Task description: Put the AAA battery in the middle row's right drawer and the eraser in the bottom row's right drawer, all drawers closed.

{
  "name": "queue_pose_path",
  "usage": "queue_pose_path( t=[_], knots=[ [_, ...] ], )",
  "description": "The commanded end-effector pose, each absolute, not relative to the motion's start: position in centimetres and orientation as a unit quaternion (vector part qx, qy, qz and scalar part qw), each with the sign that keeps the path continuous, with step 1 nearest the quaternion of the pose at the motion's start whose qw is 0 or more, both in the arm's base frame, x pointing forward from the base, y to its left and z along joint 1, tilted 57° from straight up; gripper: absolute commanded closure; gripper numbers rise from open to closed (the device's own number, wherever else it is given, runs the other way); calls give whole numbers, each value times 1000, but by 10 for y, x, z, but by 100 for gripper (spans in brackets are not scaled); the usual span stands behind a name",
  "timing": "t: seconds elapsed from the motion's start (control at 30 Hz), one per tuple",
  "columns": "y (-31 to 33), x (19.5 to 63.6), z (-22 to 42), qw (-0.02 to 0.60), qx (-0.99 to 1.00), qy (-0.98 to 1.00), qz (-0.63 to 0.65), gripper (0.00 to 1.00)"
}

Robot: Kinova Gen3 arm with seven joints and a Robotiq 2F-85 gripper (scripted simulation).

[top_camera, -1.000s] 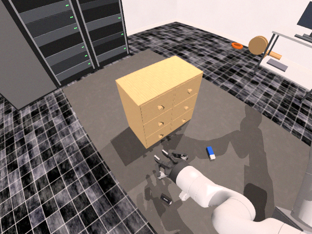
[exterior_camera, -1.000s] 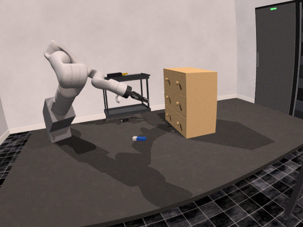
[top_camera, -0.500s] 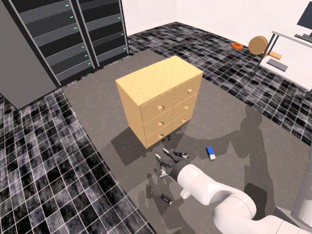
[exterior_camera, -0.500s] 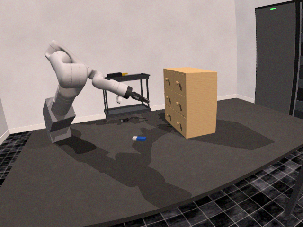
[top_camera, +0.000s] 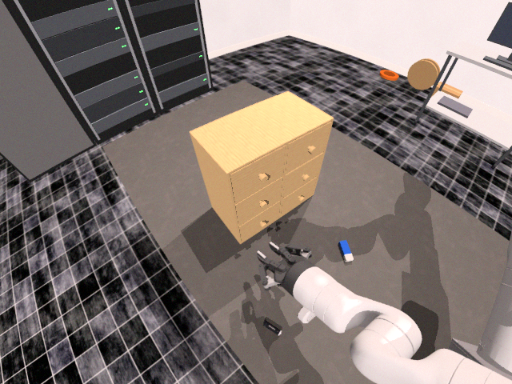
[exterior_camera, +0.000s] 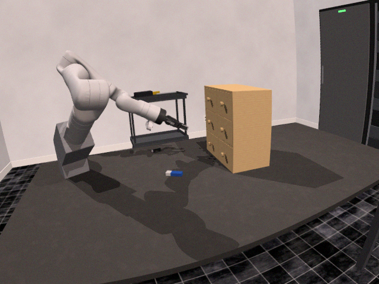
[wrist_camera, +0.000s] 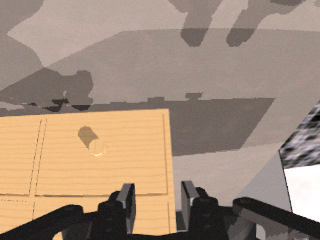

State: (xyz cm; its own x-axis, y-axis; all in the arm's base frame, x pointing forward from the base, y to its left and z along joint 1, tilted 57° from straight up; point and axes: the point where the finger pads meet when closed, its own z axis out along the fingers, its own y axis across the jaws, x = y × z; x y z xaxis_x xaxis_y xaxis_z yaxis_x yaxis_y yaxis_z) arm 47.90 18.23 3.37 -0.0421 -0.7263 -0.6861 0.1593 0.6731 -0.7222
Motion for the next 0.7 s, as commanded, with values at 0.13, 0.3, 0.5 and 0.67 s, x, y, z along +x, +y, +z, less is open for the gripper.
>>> queue_pose_path(
  t=[0.13, 0.3, 0.5, 0.67],
  knots=[
    [175, 480, 38, 656, -220, 638, -338, 67],
    [173, 481, 40, 656, -220, 638, -338, 67],
    [169, 482, 43, 656, -220, 638, -337, 67],
    [165, 483, 46, 656, -220, 638, -337, 67]
  ],
)
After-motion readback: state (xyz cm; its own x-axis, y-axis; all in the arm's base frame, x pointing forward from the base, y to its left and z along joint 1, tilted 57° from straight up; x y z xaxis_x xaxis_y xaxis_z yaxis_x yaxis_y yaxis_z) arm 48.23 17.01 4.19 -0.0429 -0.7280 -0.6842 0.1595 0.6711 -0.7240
